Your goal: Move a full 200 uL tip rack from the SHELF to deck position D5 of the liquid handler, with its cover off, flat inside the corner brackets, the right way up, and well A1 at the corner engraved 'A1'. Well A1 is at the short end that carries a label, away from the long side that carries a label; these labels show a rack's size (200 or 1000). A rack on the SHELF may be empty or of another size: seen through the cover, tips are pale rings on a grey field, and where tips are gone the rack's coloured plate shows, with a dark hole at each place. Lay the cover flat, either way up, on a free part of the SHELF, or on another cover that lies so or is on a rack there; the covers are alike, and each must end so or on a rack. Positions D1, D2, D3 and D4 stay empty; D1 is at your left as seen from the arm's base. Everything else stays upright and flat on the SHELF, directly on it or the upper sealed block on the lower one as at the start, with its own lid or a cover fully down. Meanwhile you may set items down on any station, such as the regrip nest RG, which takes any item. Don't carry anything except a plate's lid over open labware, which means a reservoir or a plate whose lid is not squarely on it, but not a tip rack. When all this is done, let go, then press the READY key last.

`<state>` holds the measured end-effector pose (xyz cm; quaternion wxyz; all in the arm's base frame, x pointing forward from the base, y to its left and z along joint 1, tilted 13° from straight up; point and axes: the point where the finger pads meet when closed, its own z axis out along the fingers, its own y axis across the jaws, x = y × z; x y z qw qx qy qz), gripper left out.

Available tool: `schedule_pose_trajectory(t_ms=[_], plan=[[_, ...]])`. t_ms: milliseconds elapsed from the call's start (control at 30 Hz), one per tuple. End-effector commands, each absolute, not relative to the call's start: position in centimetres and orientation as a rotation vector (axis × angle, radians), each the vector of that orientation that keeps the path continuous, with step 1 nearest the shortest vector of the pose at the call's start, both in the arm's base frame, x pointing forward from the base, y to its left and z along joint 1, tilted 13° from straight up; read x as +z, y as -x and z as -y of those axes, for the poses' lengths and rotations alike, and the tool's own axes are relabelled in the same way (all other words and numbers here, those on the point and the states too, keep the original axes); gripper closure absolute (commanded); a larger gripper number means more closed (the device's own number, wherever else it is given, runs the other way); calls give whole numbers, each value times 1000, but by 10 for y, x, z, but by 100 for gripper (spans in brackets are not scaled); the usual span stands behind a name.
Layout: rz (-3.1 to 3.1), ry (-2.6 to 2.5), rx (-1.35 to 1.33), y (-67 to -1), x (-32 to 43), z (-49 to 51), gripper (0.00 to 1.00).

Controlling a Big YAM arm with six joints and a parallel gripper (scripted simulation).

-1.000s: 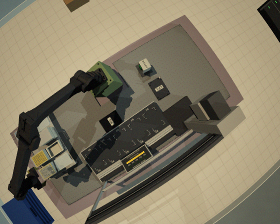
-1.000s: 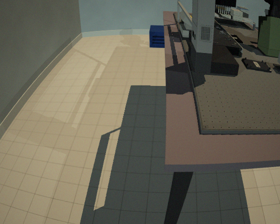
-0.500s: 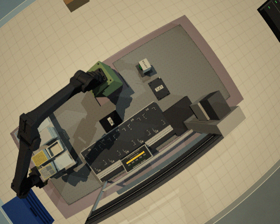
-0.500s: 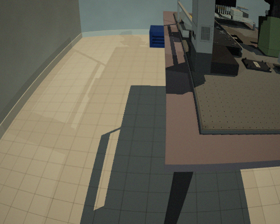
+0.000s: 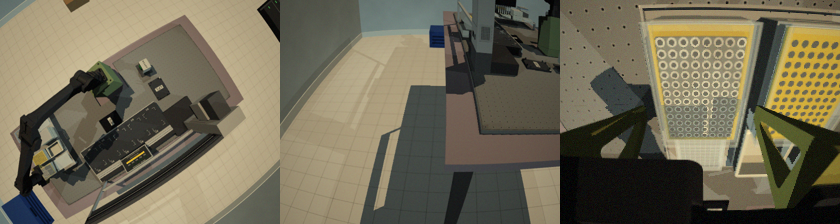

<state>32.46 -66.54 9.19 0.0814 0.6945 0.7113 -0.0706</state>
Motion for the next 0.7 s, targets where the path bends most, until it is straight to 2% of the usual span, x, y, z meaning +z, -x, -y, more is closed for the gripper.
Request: schedule_pose_trajectory(t_ms=[0, 133, 467, 500, 667], plan=[[-2060, -2022, -245, -325, 129, 684, 0], [-2106, -2062, -219, -321, 86, 677, 0], [-2097, -2054, -225, -323, 79, 683, 0], [-2067, -2030, -240, -324, 106, 684, 0], [-2092, -2049, -227, -325, 72, 687, 0]])
